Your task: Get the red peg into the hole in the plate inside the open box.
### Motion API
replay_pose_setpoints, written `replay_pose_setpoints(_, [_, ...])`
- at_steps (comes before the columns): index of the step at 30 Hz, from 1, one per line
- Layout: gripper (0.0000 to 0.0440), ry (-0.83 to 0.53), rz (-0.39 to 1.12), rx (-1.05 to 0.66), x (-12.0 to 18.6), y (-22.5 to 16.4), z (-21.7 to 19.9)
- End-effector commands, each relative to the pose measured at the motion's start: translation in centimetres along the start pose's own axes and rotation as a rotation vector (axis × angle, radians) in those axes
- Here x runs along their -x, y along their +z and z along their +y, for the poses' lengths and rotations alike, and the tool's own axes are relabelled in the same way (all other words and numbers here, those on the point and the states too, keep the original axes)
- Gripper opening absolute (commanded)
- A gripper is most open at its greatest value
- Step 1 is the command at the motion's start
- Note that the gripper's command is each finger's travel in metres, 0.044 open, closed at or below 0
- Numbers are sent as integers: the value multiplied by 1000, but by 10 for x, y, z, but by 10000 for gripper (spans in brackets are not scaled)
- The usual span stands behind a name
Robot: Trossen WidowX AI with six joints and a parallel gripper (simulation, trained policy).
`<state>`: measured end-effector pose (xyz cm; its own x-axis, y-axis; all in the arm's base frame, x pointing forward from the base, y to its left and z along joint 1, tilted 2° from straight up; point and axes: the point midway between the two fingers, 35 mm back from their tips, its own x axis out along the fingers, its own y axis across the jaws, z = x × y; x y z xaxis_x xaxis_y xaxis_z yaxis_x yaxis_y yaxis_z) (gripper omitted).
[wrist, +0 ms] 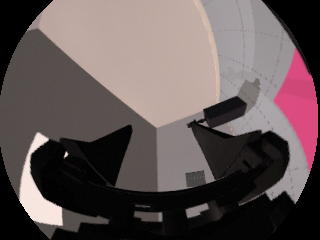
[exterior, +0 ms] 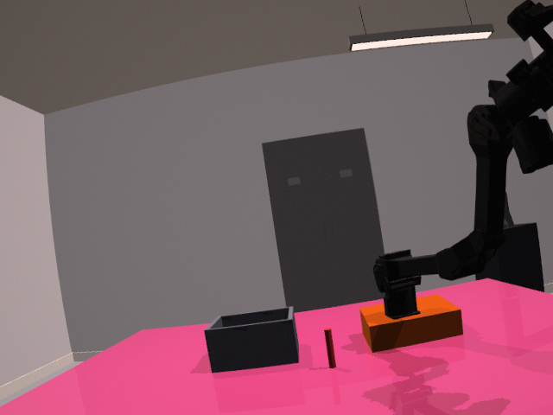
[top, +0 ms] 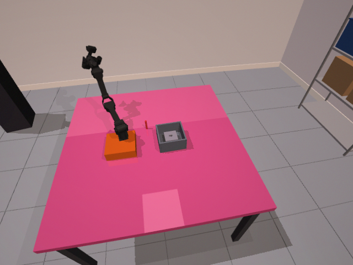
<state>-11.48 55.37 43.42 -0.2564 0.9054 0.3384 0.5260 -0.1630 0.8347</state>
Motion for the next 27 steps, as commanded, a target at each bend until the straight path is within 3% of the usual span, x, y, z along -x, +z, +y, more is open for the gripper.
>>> replay_pose_setpoints(1, [440,75,102,-66,10,-41,24])
replay_pose_setpoints(14, [440,293,441,-279,69,-158,99])
replay_pose_setpoints(27, [440,507,796,-464,169,-237,181])
